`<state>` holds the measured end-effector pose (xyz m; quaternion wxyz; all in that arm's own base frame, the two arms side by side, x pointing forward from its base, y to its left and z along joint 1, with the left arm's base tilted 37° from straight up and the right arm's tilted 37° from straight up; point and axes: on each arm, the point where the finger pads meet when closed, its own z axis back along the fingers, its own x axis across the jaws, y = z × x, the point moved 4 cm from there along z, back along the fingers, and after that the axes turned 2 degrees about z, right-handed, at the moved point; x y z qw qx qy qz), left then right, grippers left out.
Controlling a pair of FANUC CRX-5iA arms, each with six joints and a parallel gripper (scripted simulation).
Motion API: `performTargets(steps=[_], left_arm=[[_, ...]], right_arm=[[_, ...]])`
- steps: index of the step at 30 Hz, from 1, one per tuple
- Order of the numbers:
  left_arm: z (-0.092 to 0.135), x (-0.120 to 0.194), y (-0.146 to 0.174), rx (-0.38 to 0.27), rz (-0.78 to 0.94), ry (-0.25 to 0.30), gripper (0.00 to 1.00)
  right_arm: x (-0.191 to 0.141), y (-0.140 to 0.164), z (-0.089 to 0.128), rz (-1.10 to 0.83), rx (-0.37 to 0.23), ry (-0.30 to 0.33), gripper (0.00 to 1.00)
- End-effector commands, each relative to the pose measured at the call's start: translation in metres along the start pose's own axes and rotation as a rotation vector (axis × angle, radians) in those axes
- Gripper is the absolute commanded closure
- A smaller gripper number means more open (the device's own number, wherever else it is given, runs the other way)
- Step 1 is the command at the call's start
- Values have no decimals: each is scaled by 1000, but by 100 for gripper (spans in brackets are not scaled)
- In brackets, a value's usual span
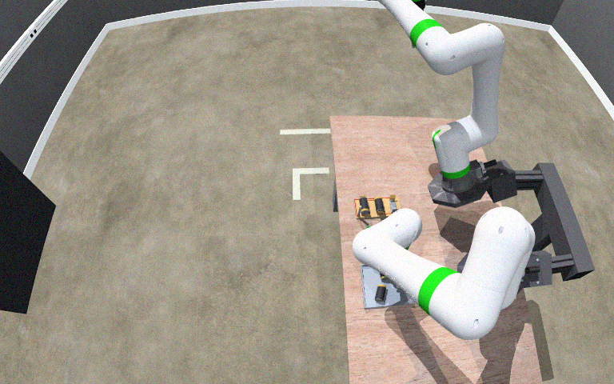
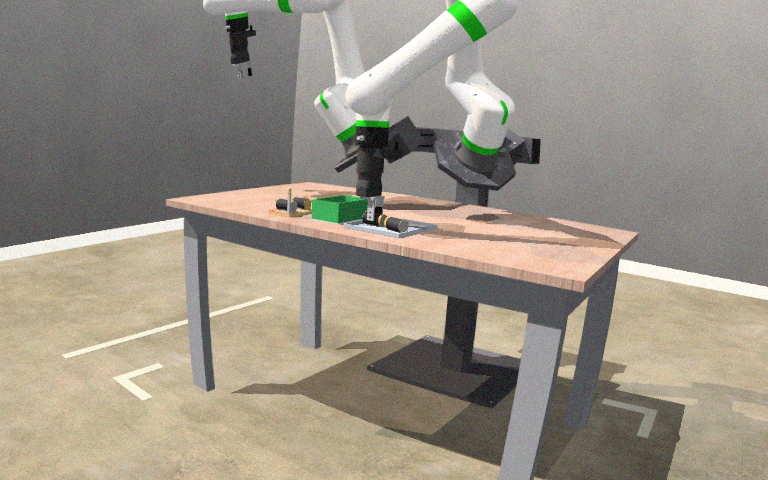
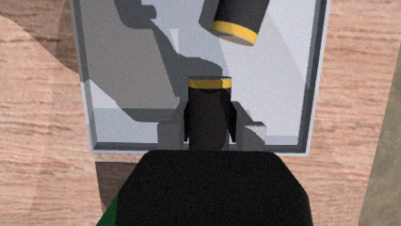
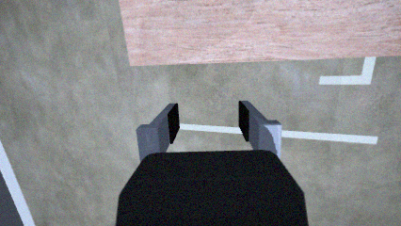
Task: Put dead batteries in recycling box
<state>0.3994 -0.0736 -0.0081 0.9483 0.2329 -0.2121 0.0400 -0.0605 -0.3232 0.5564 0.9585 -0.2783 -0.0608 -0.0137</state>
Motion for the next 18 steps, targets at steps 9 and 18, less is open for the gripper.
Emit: performTargets(steps=[9, 18], left_arm=[[4, 0, -1, -1, 1, -1, 43], [38, 0, 0, -1, 1, -1, 43]], right_arm=[[0, 0, 1, -1, -2, 1, 0], [0, 0, 1, -1, -2, 1, 0]])
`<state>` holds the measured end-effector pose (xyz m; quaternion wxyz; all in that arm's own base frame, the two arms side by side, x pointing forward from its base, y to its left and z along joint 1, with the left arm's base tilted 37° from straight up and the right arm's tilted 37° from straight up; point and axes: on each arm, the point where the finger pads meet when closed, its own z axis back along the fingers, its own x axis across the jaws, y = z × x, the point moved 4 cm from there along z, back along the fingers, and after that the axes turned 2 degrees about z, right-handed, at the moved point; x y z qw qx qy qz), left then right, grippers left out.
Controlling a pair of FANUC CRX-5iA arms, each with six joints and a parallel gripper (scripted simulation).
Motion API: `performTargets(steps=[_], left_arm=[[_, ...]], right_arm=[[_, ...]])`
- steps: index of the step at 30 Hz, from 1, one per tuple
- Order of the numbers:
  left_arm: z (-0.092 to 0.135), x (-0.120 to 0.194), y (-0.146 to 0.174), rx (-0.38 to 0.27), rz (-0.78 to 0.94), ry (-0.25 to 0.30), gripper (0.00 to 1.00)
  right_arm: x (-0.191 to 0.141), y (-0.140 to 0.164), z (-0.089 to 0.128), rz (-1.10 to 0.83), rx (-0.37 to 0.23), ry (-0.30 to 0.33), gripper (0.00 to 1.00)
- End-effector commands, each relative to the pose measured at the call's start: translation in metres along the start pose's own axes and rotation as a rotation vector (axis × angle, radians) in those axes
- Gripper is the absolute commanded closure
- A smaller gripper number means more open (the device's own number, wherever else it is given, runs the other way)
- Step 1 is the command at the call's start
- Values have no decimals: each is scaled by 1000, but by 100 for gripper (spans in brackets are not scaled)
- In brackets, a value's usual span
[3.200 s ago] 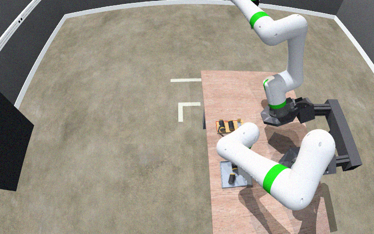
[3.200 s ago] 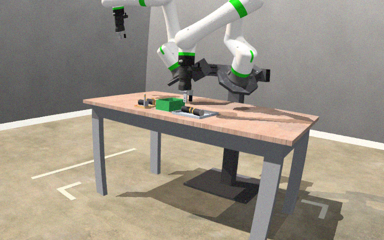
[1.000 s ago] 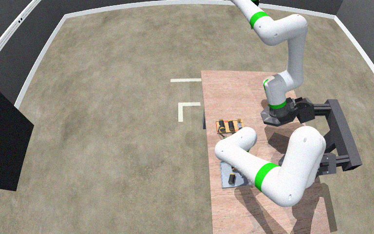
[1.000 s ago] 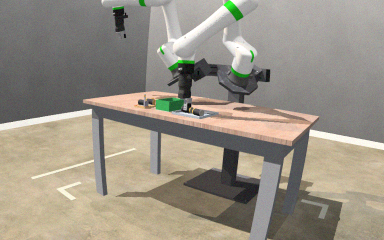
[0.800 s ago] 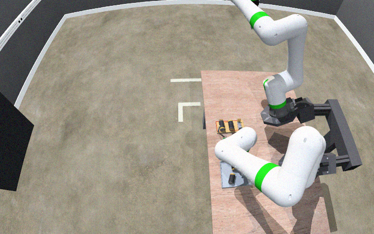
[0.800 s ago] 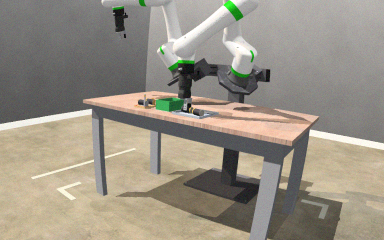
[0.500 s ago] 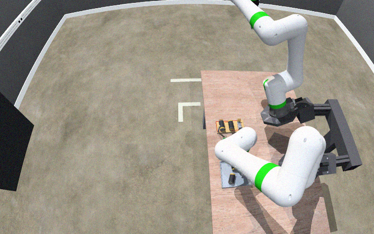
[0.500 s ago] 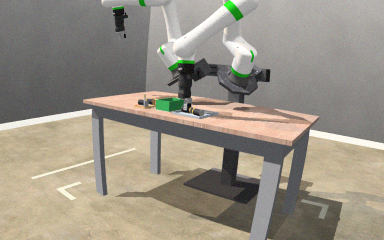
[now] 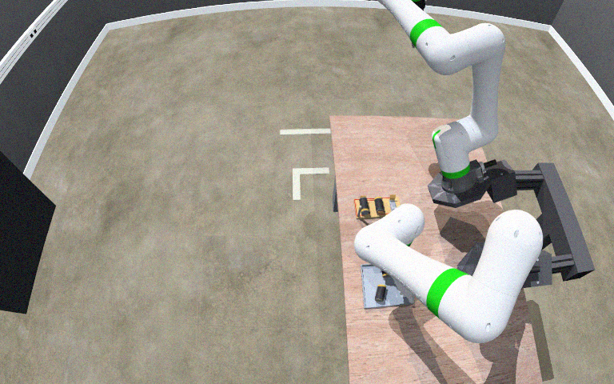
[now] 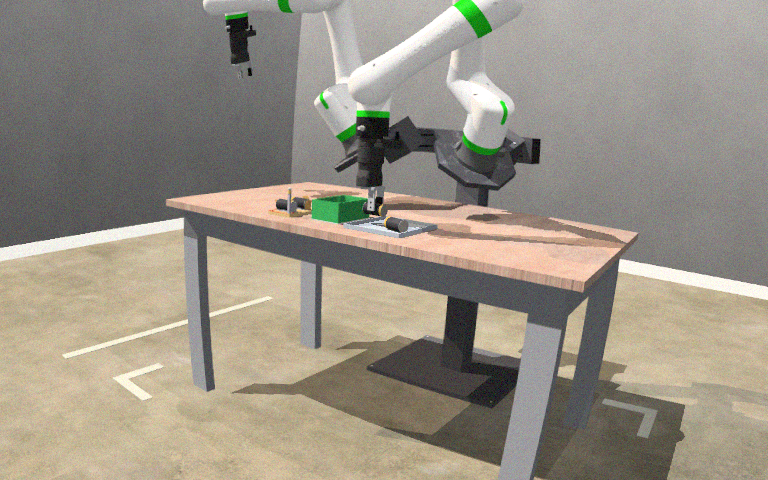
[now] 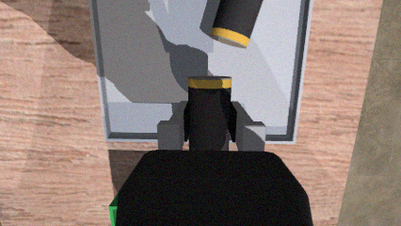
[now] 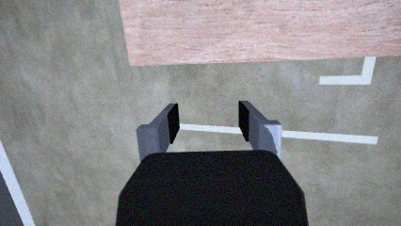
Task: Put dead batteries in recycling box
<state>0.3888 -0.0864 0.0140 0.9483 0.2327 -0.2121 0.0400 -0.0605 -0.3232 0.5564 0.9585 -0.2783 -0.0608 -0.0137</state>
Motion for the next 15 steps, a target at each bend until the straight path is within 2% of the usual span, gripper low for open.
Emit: performTargets(steps=[1, 11, 13, 15], left_arm=[[14, 0, 0, -1, 1, -1, 43], [19, 0, 0, -1, 1, -1, 43], [30, 0, 0, -1, 1, -1, 43], [55, 0, 0, -1, 1, -1, 43]], right_arm=[[0, 0, 1, -1, -2, 1, 0], [0, 0, 1, -1, -2, 1, 0], [0, 0, 1, -1, -2, 1, 0], [0, 0, 1, -1, -2, 1, 0]])
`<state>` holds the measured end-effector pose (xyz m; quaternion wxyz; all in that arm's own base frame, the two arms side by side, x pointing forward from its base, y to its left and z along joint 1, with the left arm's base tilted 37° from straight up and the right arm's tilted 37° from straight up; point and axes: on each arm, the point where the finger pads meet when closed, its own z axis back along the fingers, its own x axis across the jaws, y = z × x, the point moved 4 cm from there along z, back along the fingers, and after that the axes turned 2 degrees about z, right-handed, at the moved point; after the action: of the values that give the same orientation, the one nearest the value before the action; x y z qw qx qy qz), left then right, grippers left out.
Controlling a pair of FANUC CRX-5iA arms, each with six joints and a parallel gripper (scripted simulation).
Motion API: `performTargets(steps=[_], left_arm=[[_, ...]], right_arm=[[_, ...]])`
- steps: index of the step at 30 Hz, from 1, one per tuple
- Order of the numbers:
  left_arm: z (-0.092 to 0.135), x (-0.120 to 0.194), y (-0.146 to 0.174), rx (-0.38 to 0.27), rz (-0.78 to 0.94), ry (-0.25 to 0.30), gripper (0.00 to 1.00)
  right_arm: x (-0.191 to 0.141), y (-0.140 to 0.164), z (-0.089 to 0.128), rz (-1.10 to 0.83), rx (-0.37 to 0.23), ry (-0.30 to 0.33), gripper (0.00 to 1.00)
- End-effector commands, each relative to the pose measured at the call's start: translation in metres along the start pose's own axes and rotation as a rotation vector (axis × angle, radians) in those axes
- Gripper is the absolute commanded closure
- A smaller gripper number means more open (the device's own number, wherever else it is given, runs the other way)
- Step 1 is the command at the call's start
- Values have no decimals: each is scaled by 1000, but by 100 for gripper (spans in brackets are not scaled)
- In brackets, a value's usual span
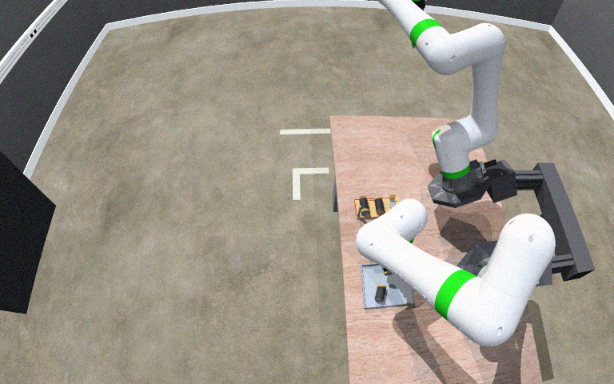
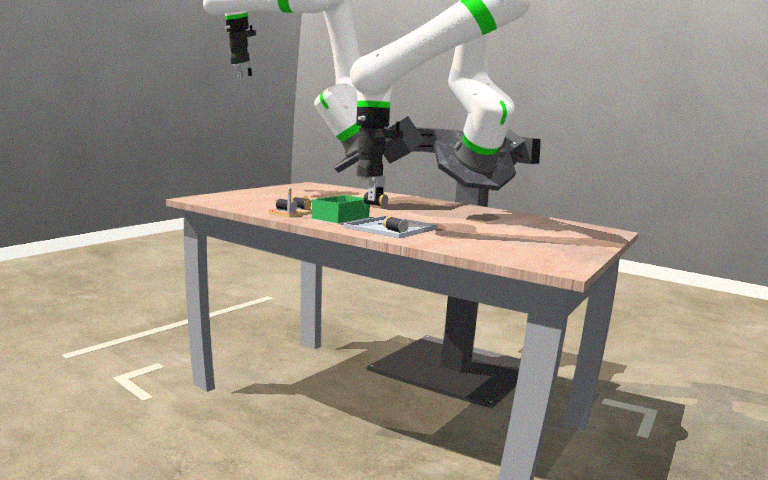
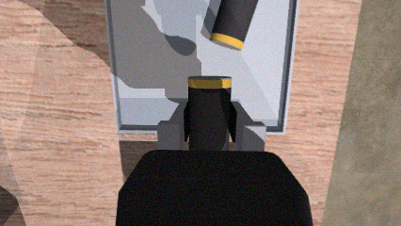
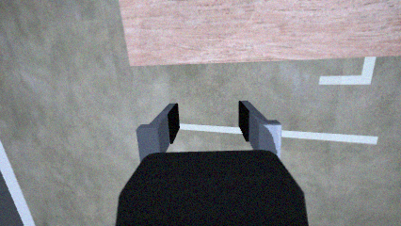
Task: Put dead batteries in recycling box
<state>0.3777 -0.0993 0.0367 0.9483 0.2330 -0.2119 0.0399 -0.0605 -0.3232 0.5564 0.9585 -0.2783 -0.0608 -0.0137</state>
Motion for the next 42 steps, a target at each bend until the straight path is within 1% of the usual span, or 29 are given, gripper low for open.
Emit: performTargets(steps=[1, 3, 4, 32, 35, 37, 42], left_arm=[[42, 1, -1, -2, 1, -1, 43], [64, 0, 0, -2, 1, -1, 43], [68, 0, 0, -2, 1, -1, 43], [69, 0, -3, -2, 19, -1, 43], [69, -3, -13, -2, 19, -1, 43], [69, -7, -26, -2, 19, -1, 43], [69, -21, -75, -2, 19, -1, 43]], right_arm=[[0, 0, 1, -1, -2, 1, 0], [0, 0, 1, -1, -2, 1, 0], [0, 0, 1, -1, -2, 1, 0], [0, 0, 1, -1, -2, 1, 0], [0, 0, 1, -1, -2, 1, 0], [0, 0, 1, -1, -2, 1, 0], [0, 0, 1, -1, -2, 1, 0]])
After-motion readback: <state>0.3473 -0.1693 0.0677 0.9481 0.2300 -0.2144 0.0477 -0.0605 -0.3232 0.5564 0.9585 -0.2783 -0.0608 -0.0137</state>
